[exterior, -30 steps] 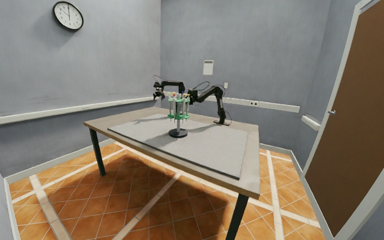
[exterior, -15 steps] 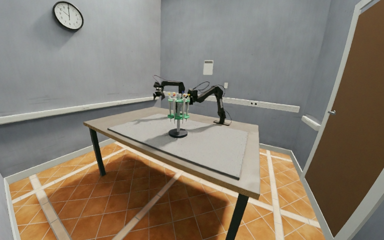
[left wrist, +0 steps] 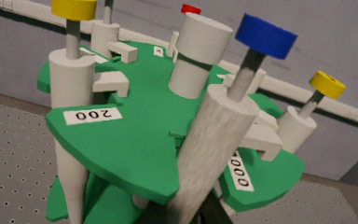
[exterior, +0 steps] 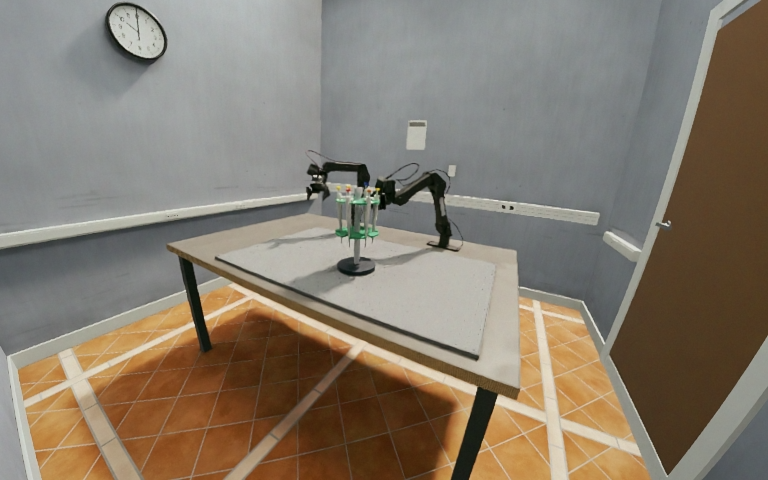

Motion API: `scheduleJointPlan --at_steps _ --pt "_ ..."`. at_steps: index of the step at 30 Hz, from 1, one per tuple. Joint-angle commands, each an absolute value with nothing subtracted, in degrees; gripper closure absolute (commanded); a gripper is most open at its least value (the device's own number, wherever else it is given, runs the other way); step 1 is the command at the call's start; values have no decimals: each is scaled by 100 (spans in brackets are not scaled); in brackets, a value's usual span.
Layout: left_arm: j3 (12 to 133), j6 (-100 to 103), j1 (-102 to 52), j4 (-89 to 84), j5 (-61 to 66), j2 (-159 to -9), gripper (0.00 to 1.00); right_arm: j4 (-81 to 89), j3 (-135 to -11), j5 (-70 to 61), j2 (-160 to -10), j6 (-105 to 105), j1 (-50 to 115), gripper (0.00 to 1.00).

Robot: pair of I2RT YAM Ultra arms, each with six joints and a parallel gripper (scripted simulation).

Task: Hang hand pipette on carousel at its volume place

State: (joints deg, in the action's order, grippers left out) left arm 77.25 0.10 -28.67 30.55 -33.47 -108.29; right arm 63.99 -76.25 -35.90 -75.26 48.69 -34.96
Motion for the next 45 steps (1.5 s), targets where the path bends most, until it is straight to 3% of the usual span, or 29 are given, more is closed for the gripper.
scheduleJointPlan --at_steps 1,28,35,45 --pt "7909 -23 -2812 3056 -3468 -10754 88 6317 -7687 -3711 -7548 4908 -3566 0" --pt "7909 -23 -2812 3056 -3468 -10754 88 6317 -7687 -3711 -7548 4908 -3566 0" --pt "8430 -39 -3236 2911 -4769 -11272 88 6317 -7687 -3711 -7548 4908 -3566 0" --pt "8536 -23 -3150 2839 -4858 -11183 88 6317 -7687 -3711 -7548 4908 -3566 0"
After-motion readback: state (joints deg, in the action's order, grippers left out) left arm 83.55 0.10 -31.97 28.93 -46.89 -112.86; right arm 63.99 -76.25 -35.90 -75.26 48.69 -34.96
